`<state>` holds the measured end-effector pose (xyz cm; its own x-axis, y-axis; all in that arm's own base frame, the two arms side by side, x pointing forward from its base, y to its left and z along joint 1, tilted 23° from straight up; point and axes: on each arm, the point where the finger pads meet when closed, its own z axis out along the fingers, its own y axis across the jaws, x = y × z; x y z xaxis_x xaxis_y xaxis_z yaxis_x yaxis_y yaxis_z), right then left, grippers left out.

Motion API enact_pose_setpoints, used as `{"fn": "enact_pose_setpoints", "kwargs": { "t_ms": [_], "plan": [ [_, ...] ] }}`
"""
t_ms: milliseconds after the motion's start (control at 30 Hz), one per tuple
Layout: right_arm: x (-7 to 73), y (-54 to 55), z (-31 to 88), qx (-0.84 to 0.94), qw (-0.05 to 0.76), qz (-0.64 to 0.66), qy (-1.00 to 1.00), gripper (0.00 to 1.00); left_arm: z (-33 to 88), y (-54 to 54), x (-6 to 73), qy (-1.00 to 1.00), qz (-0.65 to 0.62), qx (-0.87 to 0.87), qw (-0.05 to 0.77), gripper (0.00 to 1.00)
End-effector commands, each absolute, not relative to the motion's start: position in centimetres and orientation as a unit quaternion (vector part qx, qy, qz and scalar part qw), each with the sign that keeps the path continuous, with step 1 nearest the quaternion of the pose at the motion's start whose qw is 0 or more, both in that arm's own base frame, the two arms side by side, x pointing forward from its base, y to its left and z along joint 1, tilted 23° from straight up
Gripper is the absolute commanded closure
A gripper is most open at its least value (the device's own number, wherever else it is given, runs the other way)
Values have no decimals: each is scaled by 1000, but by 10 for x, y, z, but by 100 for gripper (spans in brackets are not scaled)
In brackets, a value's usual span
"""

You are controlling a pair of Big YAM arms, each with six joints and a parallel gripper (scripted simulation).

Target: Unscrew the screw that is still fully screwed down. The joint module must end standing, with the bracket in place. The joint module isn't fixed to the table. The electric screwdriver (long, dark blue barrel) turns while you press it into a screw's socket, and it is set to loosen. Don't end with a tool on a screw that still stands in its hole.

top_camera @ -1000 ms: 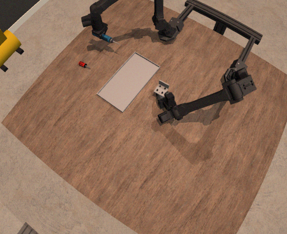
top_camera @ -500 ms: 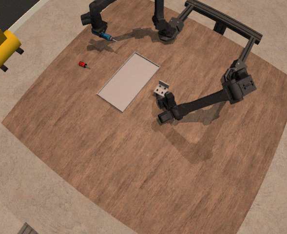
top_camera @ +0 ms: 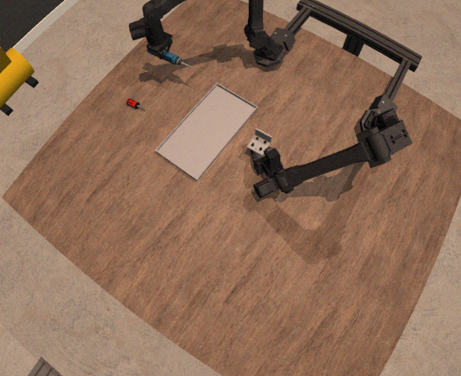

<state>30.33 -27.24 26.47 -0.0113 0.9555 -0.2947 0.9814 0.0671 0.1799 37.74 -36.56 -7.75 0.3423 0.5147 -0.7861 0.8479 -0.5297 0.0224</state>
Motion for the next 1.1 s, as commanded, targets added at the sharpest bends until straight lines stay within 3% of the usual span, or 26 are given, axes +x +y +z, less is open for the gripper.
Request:
{"fn": "enact_pose_setpoints", "kwargs": {
  "t_ms": [0, 1067],
  "plan": [
    [315, -274, 327, 674, 232, -33, 700, 58, -72, -370, 384, 427, -373, 791, 229, 41],
    [319, -275, 346, 671, 250, -32, 697, 58, -72, -370, 384, 427, -373, 791, 229, 41]
  ]
}}
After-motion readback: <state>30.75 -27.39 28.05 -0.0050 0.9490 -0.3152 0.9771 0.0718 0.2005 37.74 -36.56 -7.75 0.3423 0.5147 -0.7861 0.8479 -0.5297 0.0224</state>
